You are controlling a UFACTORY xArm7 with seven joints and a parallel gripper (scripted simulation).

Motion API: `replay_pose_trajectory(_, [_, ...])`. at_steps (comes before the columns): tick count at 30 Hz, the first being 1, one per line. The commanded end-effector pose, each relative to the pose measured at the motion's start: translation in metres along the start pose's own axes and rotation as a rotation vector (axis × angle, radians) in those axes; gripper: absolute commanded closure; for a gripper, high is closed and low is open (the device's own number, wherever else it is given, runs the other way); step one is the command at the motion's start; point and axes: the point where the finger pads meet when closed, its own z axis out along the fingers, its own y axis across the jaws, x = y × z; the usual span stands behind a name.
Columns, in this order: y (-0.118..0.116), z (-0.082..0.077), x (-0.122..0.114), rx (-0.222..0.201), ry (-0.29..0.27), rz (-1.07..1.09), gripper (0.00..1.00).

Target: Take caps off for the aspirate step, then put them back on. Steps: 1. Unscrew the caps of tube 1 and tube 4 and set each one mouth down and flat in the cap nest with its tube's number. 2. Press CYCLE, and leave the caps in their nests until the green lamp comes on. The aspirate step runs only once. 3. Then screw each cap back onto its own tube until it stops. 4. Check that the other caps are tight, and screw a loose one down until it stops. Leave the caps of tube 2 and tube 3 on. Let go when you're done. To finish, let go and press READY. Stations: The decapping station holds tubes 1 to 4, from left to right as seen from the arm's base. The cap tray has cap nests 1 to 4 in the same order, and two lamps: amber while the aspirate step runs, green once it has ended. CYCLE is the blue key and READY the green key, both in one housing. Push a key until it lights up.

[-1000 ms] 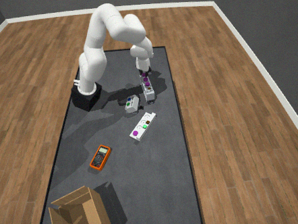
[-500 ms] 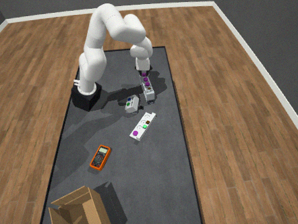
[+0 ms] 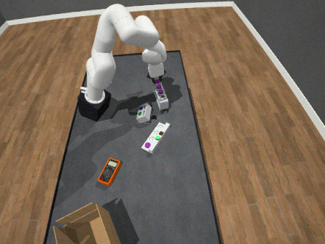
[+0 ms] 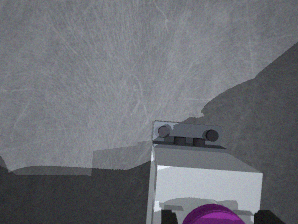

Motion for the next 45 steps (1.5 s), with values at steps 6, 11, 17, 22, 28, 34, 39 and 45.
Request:
replay_pose_trajectory(6, [0.002, -0.0016, 0.001, 0.019, 0.01, -0.036, 1.0])
replay_pose_trajectory(11, [0.0021, -0.0016, 0.001, 0.019, 0.01, -0.036, 1.0])
replay_pose_trajectory(17, [0.0021, -0.0017, 0.0009, 0.019, 0.01, 0.014, 1.0])
replay_pose_trajectory(22, [0.0021, -0.0017, 0.001, 0.02, 0.008, 0.187, 1.0])
replay_pose_trajectory(28, [0.0021, -0.0017, 0.001, 0.02, 0.008, 0.187, 1.0])
replay_pose_trajectory(34, [0.0021, -0.0017, 0.001, 0.02, 0.008, 0.187, 0.54])
replay_pose_trajectory(39, [0.0021, -0.0017, 0.001, 0.02, 0.008, 0.187, 0.54])
replay_pose_trajectory(45, [0.0021, -0.0016, 0.001, 0.02, 0.009, 0.067, 0.54])
